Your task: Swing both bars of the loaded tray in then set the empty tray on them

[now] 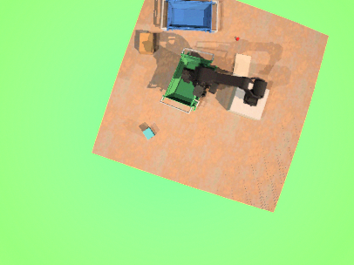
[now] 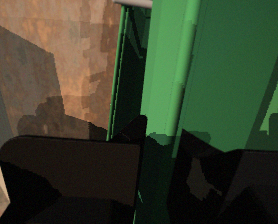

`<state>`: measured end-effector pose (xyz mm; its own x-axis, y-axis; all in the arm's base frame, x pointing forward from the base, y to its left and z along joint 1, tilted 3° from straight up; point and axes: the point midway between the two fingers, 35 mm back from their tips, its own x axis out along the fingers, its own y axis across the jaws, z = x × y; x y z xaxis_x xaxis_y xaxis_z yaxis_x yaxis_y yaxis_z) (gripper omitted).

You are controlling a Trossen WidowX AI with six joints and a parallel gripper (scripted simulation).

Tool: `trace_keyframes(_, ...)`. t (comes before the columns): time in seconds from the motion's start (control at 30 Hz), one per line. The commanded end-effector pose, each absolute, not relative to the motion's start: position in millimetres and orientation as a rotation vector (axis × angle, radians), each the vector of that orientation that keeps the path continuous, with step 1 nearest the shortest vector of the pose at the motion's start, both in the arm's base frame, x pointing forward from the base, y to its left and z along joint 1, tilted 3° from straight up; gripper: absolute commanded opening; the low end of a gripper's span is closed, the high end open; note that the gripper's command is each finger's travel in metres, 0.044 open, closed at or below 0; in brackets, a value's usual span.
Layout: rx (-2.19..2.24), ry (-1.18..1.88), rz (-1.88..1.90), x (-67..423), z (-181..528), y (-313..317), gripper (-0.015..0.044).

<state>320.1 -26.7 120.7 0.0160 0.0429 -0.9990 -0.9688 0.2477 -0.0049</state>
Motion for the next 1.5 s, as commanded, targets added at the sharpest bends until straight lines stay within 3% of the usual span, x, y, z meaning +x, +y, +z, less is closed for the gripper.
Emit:
trace_keyframes(0.0, -0.978, 1.269, 0.987, 321.7, 127.1, -43.3, 0.0000)
trace_keyframes(1.47, -0.958, 1.278, 0.967, 320.3, 126.8, -52.5, 0.0000)
